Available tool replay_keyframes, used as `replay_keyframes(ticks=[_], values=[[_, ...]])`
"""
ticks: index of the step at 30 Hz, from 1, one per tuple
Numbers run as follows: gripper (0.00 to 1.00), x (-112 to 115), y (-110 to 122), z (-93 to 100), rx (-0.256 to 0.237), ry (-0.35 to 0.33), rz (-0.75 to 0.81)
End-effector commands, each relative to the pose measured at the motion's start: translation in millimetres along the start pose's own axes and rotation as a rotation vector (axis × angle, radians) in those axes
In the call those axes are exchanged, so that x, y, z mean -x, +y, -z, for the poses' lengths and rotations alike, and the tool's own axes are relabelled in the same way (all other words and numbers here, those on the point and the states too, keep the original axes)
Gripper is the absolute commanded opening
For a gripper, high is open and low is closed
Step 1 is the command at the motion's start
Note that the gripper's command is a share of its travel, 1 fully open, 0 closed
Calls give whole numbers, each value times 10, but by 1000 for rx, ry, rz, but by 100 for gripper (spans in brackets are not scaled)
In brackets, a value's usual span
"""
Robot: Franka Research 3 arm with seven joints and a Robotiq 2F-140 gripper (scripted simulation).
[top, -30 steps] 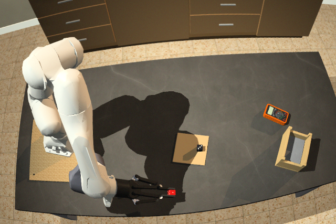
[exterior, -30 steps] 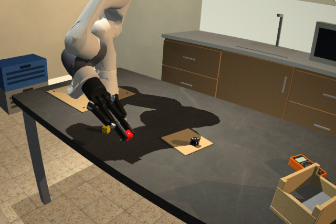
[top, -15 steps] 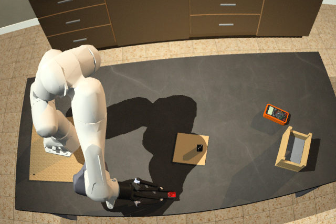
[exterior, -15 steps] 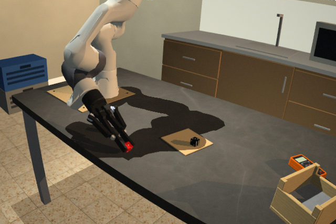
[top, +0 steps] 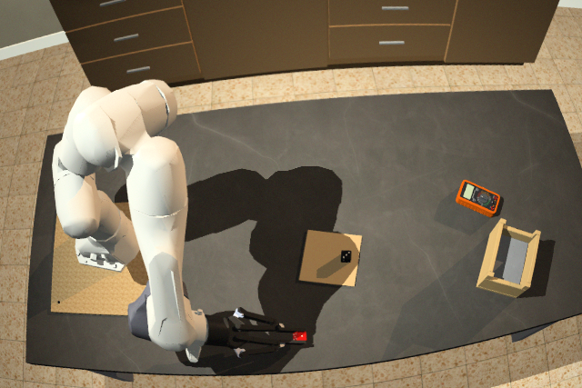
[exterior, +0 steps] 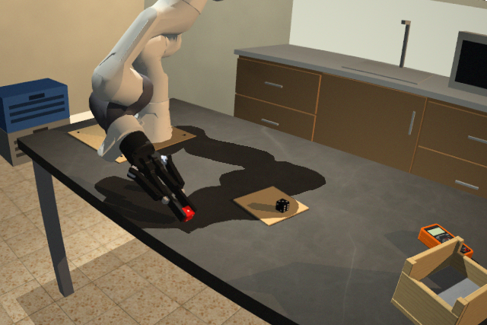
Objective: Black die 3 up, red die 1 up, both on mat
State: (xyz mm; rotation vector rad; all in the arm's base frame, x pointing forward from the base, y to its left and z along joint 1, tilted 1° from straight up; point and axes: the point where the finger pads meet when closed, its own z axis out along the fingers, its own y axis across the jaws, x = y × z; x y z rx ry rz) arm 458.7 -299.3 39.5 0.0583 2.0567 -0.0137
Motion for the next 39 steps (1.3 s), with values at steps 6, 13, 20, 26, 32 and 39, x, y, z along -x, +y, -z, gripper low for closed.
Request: replay_keyframes(ticks=[6, 13, 20, 26, 32, 39], values=[[21, 20, -2, -9, 0, -6, 11], [21, 20, -2, -9, 0, -6, 11], [21, 20, -2, -9, 0, -6, 11], [21, 20, -2, -9, 0, -6, 11], [21, 11, -2, -14, 0, -6, 11], [21, -13, -3, -27, 0, -6, 11]])
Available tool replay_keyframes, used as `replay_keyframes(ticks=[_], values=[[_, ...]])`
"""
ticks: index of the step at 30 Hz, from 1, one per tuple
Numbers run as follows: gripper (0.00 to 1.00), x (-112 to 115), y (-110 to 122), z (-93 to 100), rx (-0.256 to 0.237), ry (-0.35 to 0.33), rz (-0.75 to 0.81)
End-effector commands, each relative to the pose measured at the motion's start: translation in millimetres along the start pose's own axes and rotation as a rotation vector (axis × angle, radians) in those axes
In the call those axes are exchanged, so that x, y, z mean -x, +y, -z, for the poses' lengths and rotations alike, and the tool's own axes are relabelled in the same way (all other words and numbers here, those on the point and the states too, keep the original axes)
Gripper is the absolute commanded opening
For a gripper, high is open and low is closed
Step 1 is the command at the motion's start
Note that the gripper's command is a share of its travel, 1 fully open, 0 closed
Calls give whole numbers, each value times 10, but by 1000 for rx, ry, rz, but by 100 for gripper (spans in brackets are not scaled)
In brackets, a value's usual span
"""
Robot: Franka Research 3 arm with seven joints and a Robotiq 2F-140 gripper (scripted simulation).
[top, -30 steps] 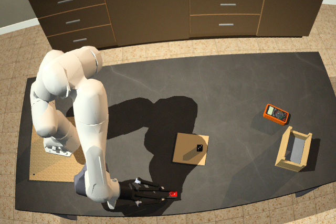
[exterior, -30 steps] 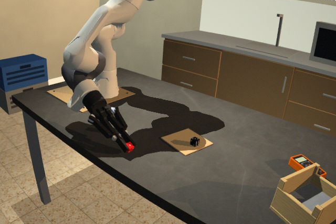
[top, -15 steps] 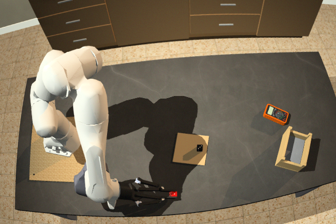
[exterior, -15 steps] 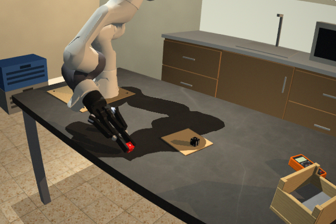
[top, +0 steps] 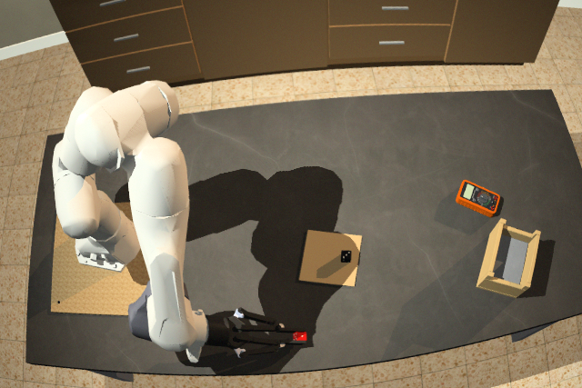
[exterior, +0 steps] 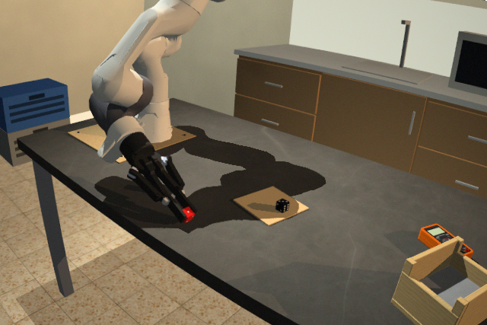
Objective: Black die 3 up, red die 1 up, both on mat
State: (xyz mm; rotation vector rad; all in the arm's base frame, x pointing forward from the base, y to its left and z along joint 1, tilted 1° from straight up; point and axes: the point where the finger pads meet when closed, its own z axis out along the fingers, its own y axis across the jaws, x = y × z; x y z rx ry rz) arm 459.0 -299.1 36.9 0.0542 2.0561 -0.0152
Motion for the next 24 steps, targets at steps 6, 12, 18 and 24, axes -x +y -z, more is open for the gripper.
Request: replay_keyframes(ticks=[6, 12, 18, 24], values=[[21, -29, -5, -33, 0, -6, 8], [21, -54, -5, -46, 0, -6, 8], [21, -57, -5, -49, 0, -6, 8], [21, -58, -5, -49, 0, -6, 8]])
